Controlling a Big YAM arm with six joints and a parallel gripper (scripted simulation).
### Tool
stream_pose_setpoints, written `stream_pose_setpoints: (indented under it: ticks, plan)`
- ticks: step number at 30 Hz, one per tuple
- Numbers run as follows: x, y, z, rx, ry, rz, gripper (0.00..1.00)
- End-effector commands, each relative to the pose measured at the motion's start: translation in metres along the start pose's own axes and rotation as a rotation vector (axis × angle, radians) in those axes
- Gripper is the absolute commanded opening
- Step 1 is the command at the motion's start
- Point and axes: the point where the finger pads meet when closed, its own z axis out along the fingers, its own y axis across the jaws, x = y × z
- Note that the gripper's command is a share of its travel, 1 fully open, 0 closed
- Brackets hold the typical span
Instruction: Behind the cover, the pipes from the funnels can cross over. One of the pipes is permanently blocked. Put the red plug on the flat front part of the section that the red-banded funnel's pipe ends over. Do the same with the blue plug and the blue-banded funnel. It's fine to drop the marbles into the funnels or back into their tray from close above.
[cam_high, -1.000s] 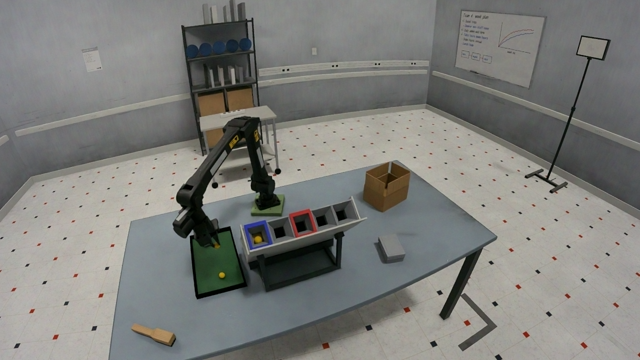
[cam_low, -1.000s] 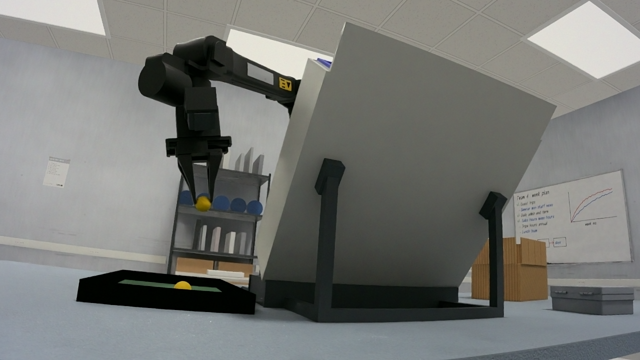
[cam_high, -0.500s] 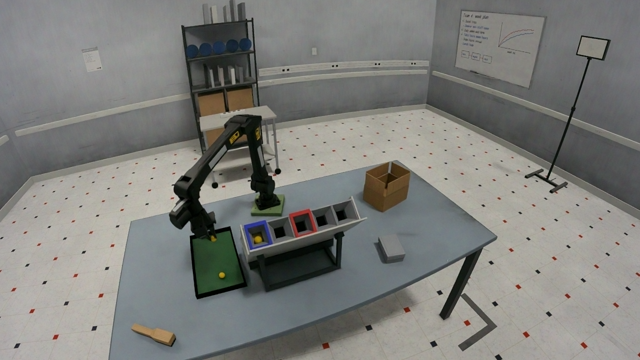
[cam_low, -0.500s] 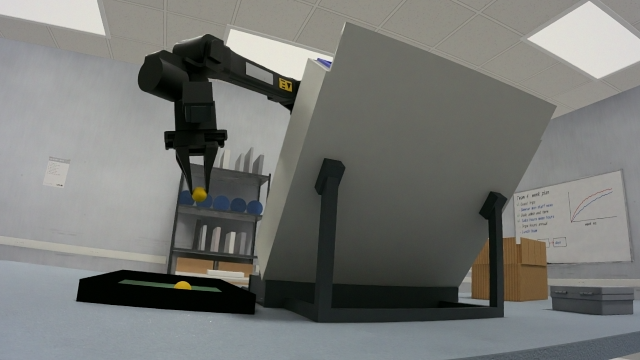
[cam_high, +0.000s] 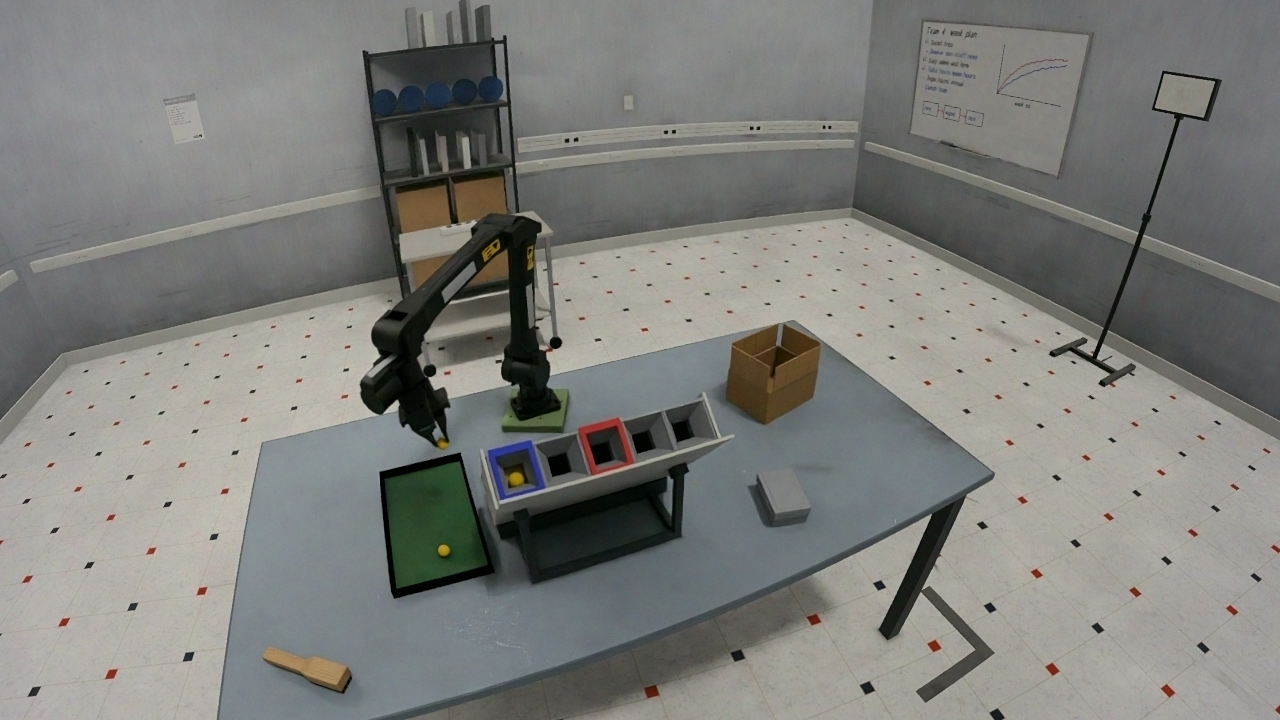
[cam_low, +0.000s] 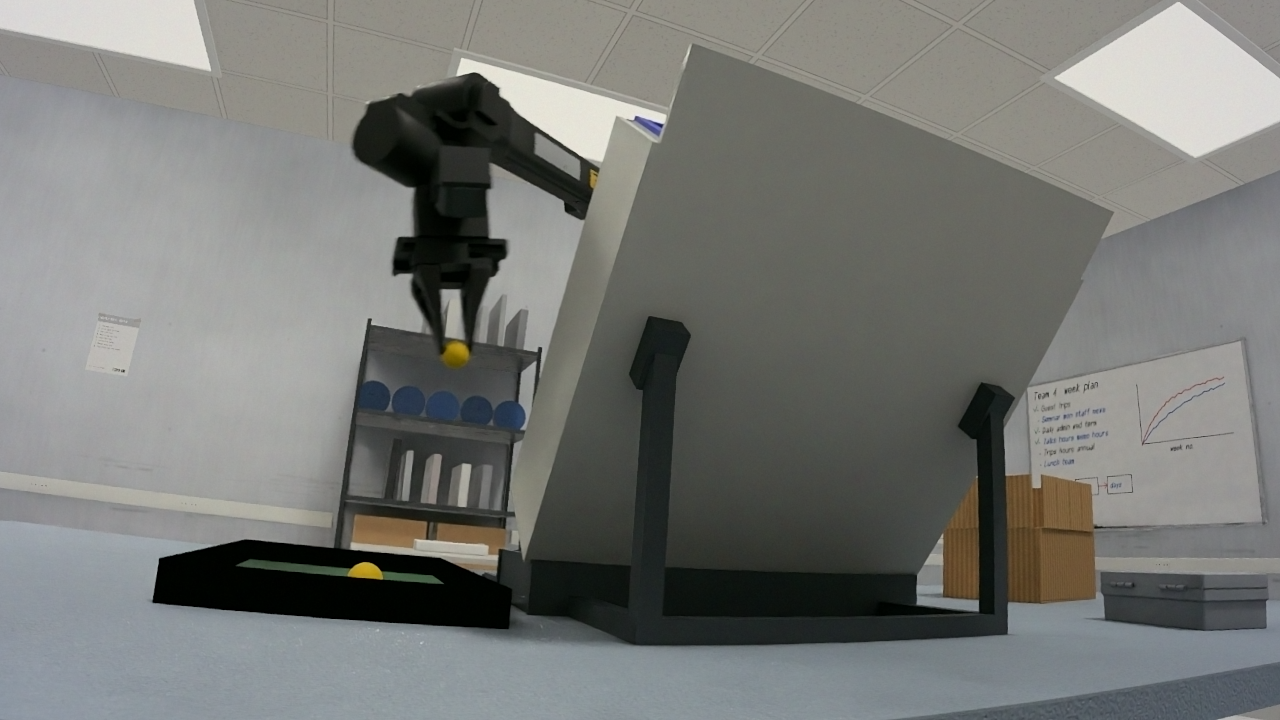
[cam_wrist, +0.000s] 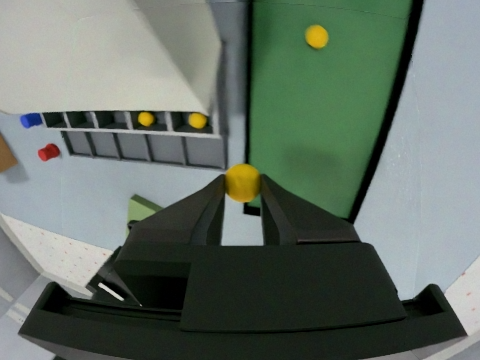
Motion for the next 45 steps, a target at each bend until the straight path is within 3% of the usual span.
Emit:
stream_pose_setpoints:
  ticks: [1, 7, 9, 24, 26, 41, 45]
  plan:
    - [-0.018, 0.034, -0.018, 0.042, -0.054, 0.005, 0.0]
    - [-0.037, 0.089, -0.034, 0.073, -0.116, 0.004, 0.0]
    - [-0.037, 0.089, -0.034, 0.073, -0.116, 0.004, 0.0]
    - [-0.064, 0.211, -0.075, 0.128, -0.24, -0.051, 0.0]
    - [-0.064, 0.211, -0.075, 0.128, -0.24, -0.051, 0.0]
    - [-0.091, 0.331, -0.112, 0.18, -0.363, -0.051, 0.0]
    - [-0.092, 0.335, -0.114, 0.181, -0.368, -0.049, 0.0]
